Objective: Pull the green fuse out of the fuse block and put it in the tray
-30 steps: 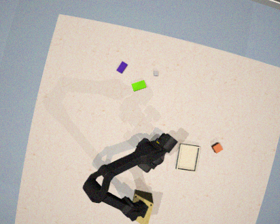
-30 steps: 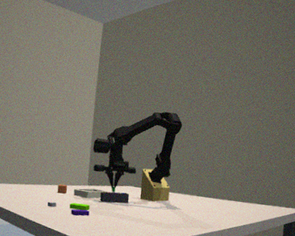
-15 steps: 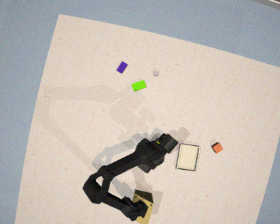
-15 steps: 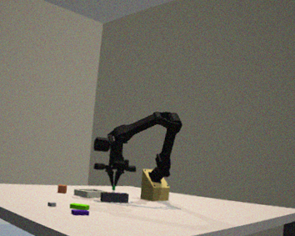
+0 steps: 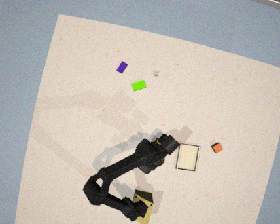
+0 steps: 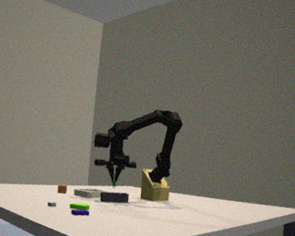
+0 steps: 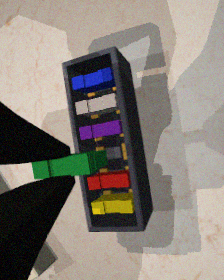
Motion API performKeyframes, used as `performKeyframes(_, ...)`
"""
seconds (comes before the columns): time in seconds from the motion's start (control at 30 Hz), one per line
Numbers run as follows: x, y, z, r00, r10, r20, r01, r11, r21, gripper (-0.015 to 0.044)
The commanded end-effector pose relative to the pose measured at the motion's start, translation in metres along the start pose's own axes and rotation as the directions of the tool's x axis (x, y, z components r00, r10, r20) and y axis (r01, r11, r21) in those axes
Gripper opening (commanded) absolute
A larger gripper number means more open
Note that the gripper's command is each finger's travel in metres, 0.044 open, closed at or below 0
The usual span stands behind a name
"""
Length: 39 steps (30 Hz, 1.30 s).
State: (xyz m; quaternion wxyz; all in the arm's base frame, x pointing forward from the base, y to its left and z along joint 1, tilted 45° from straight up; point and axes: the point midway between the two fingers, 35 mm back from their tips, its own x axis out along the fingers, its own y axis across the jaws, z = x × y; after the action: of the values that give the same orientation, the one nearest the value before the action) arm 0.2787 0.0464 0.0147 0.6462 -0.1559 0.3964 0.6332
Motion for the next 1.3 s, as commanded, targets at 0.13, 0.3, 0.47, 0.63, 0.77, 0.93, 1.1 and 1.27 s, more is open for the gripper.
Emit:
performKeyframes(0.13,-0.007,-0.004,-0.003,1.000,-0.007,-0.005,0.007,1.000,-0.007,0.0000)
performKeyframes(0.3,-0.010,-0.020,-0.023,1.000,-0.012,-0.010,0.012,1.000,-0.006,0.0000)
performKeyframes(0.47,-0.012,-0.034,-0.045,1.000,-0.016,-0.015,0.015,1.000,-0.006,0.0000)
performKeyframes(0.63,-0.014,-0.047,-0.070,1.000,-0.017,-0.018,0.017,1.000,-0.005,0.0000)
performKeyframes(0.77,-0.014,-0.056,-0.090,1.000,-0.018,-0.019,0.018,1.000,-0.006,0.0000)
performKeyframes(0.93,-0.014,-0.065,-0.117,1.000,-0.017,-0.019,0.017,1.000,-0.007,0.0000)
performKeyframes(1.1,-0.012,-0.071,-0.144,1.000,-0.015,-0.016,0.015,1.000,-0.008,0.0000)
performKeyframes(1.27,-0.010,-0.074,-0.164,1.000,-0.014,-0.014,0.013,1.000,-0.010,0.0000)
